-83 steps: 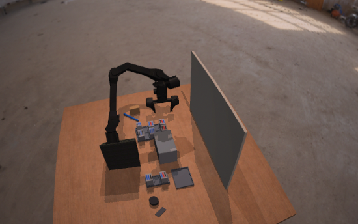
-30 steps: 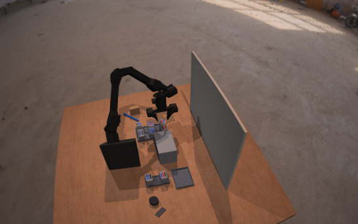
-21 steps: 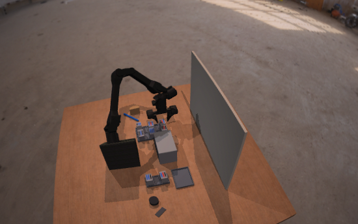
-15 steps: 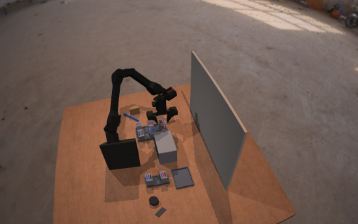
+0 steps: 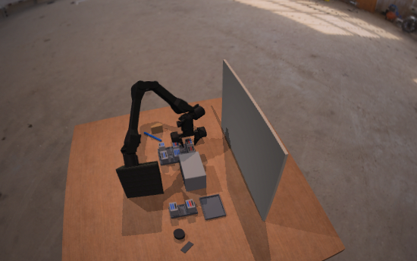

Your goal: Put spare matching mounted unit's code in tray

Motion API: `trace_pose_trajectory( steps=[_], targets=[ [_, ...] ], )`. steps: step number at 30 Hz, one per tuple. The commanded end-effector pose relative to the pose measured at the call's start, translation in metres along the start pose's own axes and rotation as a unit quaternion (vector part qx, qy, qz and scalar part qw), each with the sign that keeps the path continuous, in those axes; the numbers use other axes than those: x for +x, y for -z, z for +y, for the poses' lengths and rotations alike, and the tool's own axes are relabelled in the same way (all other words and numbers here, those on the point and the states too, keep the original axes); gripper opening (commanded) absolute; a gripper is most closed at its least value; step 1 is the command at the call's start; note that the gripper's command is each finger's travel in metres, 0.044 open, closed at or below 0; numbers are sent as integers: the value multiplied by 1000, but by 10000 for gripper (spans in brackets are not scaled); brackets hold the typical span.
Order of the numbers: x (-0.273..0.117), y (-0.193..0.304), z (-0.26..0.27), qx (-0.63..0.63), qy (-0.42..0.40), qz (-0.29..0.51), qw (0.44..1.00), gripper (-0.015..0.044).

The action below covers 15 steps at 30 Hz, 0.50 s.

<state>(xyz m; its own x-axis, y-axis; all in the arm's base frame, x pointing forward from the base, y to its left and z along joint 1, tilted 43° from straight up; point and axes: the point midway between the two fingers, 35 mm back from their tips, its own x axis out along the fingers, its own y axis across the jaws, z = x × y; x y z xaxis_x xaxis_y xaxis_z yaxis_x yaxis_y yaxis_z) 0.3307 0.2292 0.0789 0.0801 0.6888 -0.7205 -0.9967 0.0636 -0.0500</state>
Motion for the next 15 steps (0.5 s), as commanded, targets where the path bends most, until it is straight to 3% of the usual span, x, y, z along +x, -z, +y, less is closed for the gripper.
trace_pose_trajectory(
  steps=[1,6,13,15],
  targets=[
    [0,0,0,0,0,0,1000,274],
    [0,0,0,0,0,0,1000,142],
    [0,0,0,0,0,0,1000,96],
    [0,0,0,0,0,0,1000,43]
  ],
)
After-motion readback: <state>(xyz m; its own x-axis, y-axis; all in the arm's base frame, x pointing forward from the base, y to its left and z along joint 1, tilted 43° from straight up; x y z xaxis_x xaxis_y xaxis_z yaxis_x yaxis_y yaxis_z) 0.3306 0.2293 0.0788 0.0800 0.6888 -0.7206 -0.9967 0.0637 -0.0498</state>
